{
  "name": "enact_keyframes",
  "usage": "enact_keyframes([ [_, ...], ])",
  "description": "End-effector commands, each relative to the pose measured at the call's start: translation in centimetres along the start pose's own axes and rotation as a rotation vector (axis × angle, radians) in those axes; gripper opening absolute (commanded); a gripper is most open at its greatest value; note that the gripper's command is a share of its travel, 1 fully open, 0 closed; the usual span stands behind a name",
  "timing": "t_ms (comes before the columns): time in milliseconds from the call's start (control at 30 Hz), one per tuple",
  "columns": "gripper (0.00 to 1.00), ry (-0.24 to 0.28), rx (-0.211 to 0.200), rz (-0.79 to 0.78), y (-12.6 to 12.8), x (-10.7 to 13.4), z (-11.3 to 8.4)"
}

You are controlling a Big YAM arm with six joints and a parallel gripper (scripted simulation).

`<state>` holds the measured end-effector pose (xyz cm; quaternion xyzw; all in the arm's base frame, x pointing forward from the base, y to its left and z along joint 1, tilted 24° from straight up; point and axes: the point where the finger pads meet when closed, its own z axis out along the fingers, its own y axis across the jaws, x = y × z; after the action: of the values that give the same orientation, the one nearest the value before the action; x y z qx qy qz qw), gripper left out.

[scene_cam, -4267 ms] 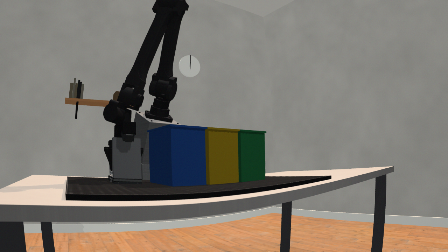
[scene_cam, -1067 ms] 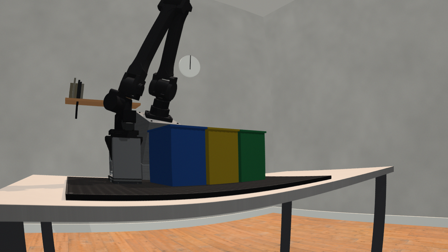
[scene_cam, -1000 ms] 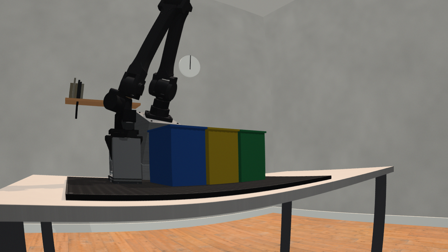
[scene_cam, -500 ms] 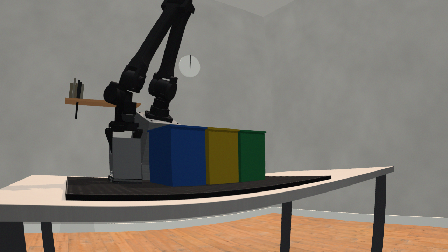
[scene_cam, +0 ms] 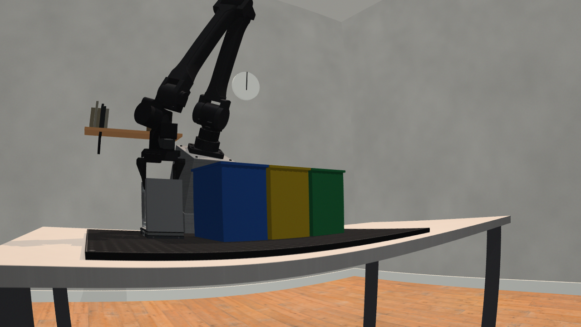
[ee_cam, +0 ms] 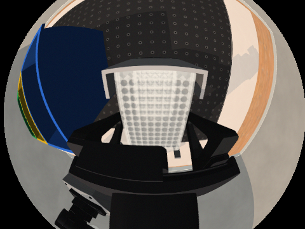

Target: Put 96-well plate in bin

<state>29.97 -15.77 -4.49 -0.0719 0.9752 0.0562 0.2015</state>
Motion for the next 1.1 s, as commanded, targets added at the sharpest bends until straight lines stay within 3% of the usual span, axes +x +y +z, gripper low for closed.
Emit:
enact_keyframes([
  [0, 0.0, -0.001, 0.01, 0.004, -0.3, 0.5, -1.0],
  [1067, 0.0, -0.025, 0.033, -0.009, -1.5, -1.1, -6.5],
])
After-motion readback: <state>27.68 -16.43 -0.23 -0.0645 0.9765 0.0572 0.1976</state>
